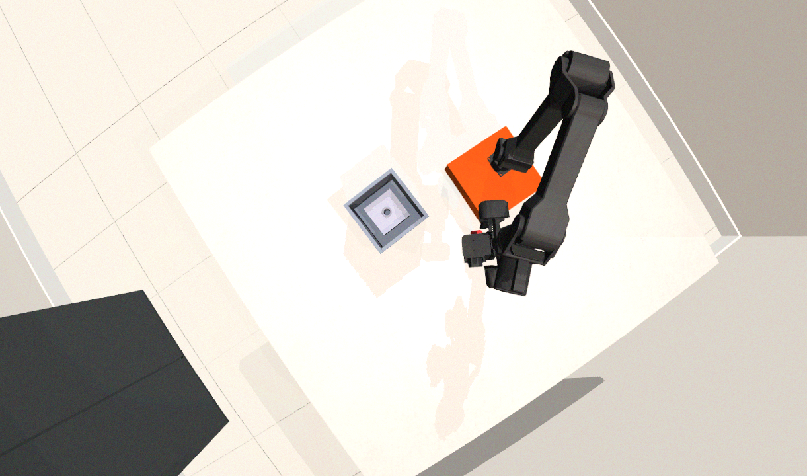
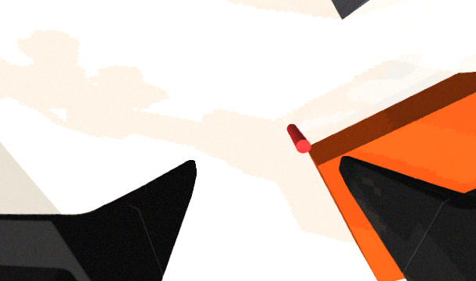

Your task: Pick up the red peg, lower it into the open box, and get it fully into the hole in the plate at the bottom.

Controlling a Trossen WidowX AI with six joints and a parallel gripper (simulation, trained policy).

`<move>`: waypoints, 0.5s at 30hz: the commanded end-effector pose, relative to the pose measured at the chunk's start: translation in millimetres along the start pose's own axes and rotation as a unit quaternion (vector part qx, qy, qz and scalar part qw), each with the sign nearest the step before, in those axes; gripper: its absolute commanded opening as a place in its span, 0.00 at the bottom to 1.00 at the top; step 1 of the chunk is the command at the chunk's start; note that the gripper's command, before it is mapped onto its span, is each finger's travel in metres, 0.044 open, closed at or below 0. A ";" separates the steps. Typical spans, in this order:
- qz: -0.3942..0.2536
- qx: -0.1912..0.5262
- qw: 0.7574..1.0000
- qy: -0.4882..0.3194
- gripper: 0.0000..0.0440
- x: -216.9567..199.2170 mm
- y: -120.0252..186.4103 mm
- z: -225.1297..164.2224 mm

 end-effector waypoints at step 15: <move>-0.084 -0.011 0.988 -0.129 1.00 -35.6 -76.3 3.8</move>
Point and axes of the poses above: the point midway between the two fingers, 35 mm back from their tips, its own y axis back along the fingers, its own x axis across the jaws, z = x × y, the point moved 1 cm from there along y, back along the fingers, and after that the axes turned 14 degrees about -y, right-handed, at the moved point
